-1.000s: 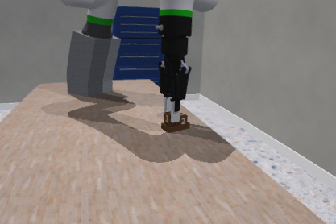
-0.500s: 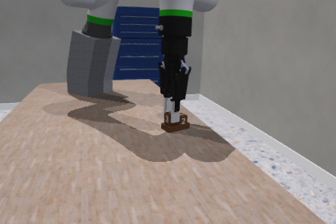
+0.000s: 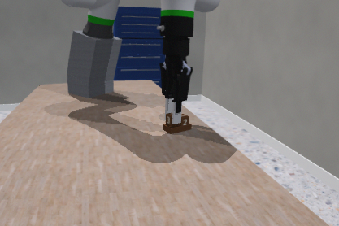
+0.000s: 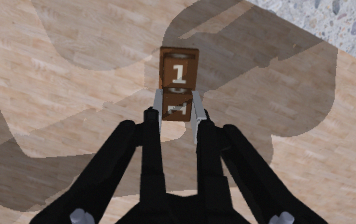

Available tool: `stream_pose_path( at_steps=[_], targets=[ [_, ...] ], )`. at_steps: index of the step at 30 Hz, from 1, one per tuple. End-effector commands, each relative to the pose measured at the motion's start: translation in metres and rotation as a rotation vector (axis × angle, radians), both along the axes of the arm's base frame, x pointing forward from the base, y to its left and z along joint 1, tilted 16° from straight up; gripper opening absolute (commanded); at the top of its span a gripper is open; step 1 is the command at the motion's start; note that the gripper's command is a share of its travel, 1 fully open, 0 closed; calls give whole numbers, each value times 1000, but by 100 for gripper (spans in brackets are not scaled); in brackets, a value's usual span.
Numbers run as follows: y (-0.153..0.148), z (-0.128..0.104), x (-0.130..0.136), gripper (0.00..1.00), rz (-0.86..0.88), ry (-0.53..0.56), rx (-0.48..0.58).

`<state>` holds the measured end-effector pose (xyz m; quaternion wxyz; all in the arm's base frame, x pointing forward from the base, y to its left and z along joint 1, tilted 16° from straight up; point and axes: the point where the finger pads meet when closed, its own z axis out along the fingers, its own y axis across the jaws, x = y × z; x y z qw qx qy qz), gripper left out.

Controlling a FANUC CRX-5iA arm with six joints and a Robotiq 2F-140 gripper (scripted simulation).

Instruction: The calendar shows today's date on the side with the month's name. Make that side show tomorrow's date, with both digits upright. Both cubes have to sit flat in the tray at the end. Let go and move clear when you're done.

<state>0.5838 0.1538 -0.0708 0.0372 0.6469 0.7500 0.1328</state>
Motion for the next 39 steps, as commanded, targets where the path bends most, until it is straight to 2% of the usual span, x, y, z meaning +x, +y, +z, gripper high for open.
stream_pose_path(
  at_steps=[1, 39],
  targets=[
    [0, 0, 0, 25, 0, 0, 0],
    [1, -9, 2, 25, 0, 0, 0]
  ],
)
